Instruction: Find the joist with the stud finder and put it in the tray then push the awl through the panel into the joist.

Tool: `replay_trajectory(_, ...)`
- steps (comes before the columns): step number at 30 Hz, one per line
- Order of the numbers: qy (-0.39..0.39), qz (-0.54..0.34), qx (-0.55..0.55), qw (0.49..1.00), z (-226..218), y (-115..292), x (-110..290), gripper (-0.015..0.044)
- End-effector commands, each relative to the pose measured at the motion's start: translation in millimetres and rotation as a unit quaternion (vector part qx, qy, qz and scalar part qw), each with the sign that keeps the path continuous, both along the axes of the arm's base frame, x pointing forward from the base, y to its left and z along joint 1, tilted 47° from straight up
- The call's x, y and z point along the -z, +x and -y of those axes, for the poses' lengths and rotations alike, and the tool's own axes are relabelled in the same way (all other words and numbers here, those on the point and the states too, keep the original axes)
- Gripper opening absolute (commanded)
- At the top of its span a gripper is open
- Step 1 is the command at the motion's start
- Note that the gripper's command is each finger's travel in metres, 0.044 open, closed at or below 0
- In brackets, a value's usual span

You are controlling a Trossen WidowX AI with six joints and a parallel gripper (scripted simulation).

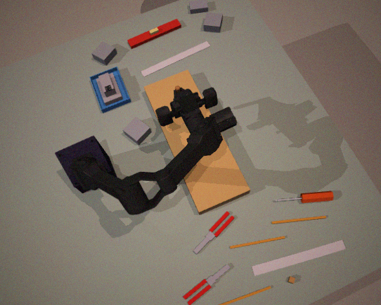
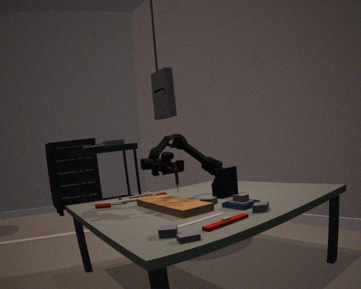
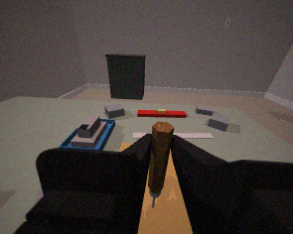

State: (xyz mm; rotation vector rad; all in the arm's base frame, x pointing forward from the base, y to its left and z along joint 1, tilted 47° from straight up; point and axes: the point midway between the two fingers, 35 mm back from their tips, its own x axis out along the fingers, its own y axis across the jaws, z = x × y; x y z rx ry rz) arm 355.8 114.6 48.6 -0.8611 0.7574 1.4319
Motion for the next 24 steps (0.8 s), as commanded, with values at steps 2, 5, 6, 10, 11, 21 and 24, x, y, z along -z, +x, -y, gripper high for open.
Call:
replay_trajectory(2,0.004,0.001,0.000,1.000,0.4,0.9,2.0,0.0000)
replay_trajectory(5,0.003,0.001,0.000,1.000,3.0,1.3,4.4,0.0000)
replay_trajectory(6,0.003,0.001,0.000,1.000,3.9,1.4,5.2,0.0000)
replay_trajectory(10,0.003,0.001,0.000,1.000,7.4,1.9,8.5,0.0000)
replay_trajectory(11,0.003,0.001,0.000,1.000,8.3,2.0,9.3,0.0000)
replay_trajectory(21,0.003,0.001,0.000,1.000,17.2,2.8,17.4,0.0000)
replay_trajectory(24,0.003,0.001,0.000,1.000,19.8,2.9,19.8,0.0000)
